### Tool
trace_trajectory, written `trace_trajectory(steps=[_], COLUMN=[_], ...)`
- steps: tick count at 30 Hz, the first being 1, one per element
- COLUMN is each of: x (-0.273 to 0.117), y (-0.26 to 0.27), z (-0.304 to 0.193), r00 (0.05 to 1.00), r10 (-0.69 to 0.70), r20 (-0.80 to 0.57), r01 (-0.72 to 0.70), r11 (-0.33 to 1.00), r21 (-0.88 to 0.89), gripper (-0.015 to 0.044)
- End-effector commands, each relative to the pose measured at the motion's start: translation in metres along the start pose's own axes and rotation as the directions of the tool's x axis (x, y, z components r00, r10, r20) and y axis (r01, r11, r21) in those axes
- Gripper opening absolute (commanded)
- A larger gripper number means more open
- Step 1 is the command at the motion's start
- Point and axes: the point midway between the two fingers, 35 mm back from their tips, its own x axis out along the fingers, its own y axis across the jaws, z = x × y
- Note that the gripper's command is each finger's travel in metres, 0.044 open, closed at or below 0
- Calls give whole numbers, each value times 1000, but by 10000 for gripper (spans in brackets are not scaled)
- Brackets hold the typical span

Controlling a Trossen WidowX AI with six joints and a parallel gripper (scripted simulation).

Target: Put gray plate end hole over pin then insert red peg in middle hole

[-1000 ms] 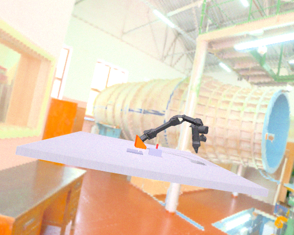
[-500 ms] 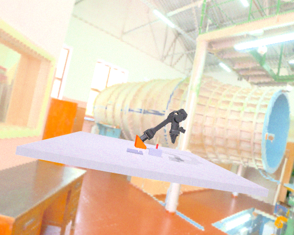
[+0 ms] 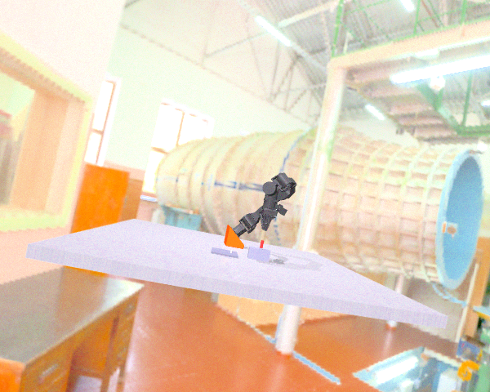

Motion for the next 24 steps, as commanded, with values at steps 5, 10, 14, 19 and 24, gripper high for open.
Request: trace_trajectory(steps=[5,10,14,19,24], x=[54,59,69,73,82], y=[6,4,4,3,3], z=[-2,-2,-2,-2,-2], r00=[1000,1000,1000,1000,1000], r10=[19,19,19,19,19], r20=[3,3,4,3,3], r01=[-19,-19,-19,-19,-19], r11=[1000,1000,1000,1000,1000], r21=[2,2,2,2,2], gripper=[440,440,440,440,440])
